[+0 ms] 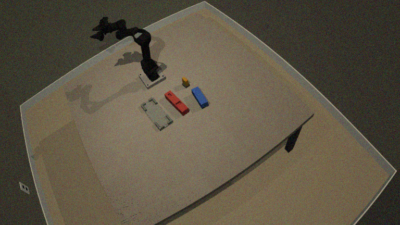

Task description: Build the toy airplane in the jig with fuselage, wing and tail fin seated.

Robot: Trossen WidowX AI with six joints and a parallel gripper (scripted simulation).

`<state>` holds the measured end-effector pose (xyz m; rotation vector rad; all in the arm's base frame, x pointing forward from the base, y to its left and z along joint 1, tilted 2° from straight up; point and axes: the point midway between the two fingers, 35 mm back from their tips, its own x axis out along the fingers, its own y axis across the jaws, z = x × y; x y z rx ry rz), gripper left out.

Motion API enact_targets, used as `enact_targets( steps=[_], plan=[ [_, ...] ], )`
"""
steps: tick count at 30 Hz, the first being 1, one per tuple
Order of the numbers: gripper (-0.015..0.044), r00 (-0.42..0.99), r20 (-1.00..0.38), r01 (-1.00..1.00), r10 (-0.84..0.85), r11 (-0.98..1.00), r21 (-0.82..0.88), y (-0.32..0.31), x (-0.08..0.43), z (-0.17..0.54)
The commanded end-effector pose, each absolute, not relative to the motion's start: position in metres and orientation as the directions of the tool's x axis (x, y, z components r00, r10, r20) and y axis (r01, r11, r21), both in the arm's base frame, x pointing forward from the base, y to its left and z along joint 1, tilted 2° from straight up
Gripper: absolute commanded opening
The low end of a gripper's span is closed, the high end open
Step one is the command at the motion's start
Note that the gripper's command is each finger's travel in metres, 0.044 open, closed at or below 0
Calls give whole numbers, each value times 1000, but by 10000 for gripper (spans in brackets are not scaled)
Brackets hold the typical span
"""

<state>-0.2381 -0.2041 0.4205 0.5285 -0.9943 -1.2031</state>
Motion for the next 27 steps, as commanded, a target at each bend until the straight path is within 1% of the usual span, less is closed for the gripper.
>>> enact_targets(
  steps=[1, 2, 4, 7, 11, 17, 21, 23, 27],
  plan=[
    [426, 34, 349, 520, -936, 315, 794, -204, -238, 421],
    [440, 31, 353, 512, -935, 319, 798, -205, -238, 421],
    [440, 18, 377, 459, -926, 343, 820, -212, -236, 424],
    [440, 58, 384, 400, -922, 374, 837, -245, -225, 422],
    [440, 117, 367, 334, -923, 385, 860, -291, -203, 416],
    [440, 153, 320, 296, -935, 353, 888, -330, -174, 400],
    [440, 225, 257, 265, -940, 313, 912, -368, -132, 385],
    [440, 229, 207, 249, -951, 263, 932, -374, -117, 374],
    [440, 324, 110, 260, -940, 200, 945, -402, -61, 353]
  ],
)
